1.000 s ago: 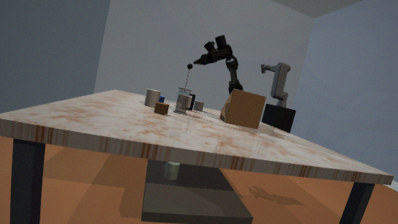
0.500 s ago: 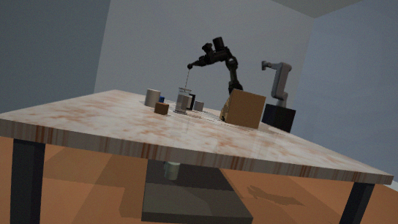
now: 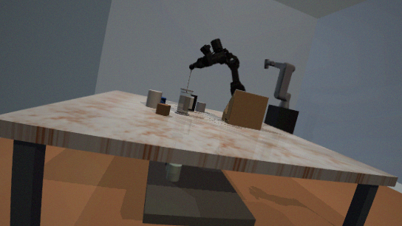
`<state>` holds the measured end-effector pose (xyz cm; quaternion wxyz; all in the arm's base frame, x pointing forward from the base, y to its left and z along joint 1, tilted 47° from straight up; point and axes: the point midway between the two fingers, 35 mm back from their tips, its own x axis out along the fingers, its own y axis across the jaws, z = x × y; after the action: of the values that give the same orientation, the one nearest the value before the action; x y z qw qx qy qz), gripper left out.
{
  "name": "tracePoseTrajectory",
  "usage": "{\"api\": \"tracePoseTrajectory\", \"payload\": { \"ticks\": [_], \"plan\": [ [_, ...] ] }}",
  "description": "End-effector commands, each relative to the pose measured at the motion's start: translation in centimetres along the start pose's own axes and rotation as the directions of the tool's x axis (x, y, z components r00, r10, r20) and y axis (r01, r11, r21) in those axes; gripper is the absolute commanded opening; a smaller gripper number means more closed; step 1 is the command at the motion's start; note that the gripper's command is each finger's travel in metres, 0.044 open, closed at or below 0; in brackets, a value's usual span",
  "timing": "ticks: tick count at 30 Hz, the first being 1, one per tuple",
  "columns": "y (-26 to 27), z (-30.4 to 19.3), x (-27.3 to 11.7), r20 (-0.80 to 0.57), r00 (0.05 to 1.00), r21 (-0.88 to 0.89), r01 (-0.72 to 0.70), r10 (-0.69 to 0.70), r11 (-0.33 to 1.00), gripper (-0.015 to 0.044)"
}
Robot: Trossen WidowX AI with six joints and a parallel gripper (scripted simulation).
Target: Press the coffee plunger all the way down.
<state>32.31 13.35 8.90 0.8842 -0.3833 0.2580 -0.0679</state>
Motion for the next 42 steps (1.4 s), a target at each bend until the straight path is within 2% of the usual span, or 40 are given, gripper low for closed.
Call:
{"api": "tracePoseTrajectory", "payload": {
  "ticks": [1,11,15,42],
  "plan": [
    [0.1,-0.3,0.3,-0.003,1.000,-0.009,-0.004,0.004,1.000,0.0414],
    [0.1,-0.3,0.3,-0.003,1.000,-0.009,-0.004,0.004,1.000,0.0151],
    [0.1,-0.3,0.3,-0.003,1.000,-0.009,-0.004,0.004,1.000,0.0125],
    [0.6,-2.6,2.4,-0.009,1.000,-0.007,-0.009,0.009,1.000,0.0124]
  ]
}}
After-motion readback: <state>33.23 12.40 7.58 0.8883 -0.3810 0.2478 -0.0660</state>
